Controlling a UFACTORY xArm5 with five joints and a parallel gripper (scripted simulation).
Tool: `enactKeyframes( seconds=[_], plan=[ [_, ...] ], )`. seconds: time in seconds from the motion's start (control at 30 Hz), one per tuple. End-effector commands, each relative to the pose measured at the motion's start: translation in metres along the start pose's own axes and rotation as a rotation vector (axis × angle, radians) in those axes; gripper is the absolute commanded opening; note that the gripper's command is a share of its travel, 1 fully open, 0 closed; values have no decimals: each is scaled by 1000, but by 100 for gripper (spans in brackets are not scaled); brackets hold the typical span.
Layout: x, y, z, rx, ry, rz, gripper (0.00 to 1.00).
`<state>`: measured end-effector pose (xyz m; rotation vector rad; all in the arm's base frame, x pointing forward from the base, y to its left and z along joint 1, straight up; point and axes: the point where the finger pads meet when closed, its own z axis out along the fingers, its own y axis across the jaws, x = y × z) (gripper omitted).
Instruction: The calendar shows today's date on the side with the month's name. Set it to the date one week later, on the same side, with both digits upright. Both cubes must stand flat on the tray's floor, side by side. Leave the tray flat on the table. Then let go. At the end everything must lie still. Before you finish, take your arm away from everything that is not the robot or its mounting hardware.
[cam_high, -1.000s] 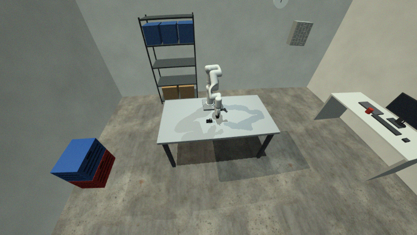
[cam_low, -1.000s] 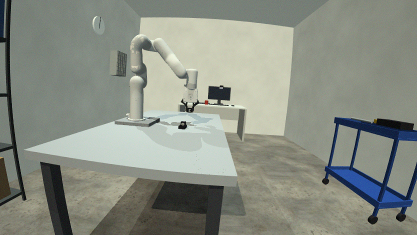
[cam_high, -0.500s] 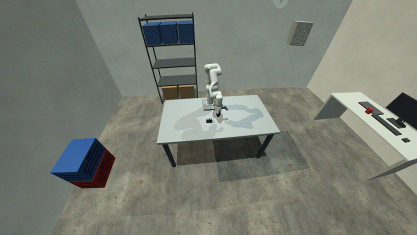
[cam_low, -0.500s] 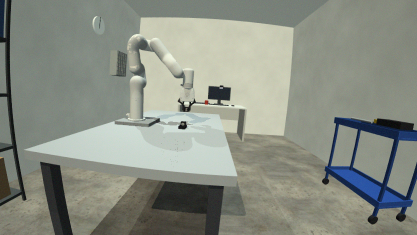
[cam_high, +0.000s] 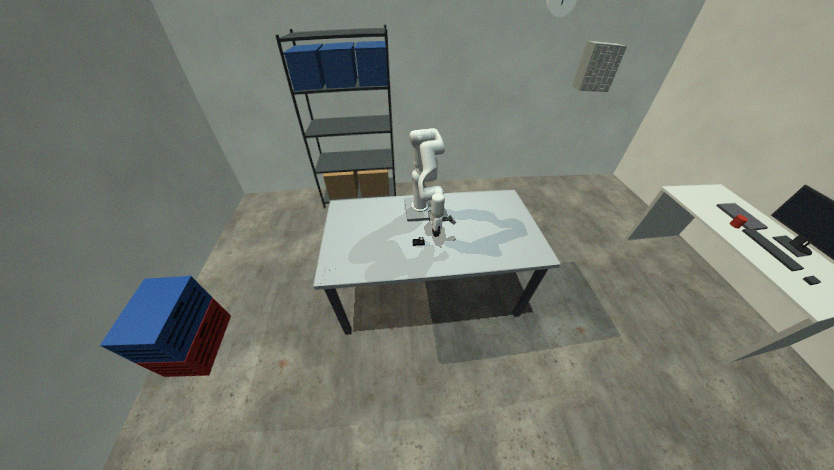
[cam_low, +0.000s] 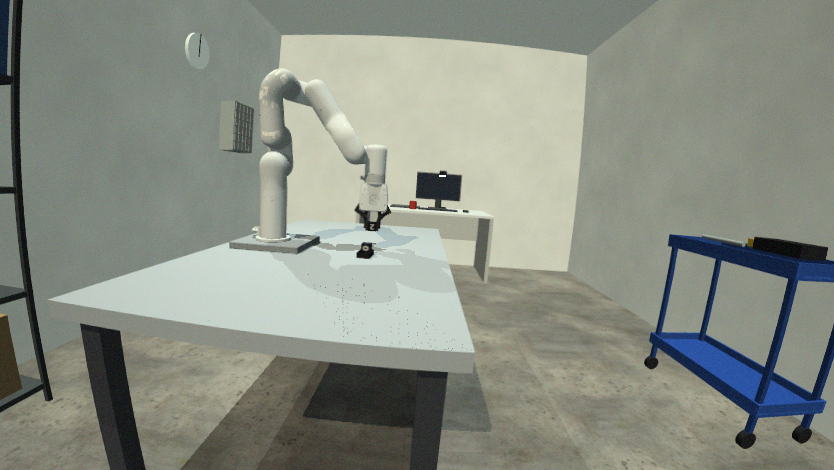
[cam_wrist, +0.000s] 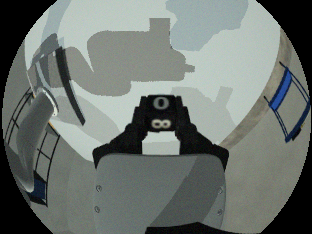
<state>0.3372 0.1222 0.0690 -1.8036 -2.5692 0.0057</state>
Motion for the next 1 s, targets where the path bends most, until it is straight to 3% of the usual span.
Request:
enactKeyframes(
  seconds=[0.0, 0.17, 0.47, 0.97],
  plan=[
    [0, 2, 18, -4, 0, 0, 29],
    [0, 2, 42, -4, 0, 0, 29],
    [0, 2, 62, -4, 0, 0, 29],
    [0, 2, 66, -4, 0, 0, 29]
  ],
)
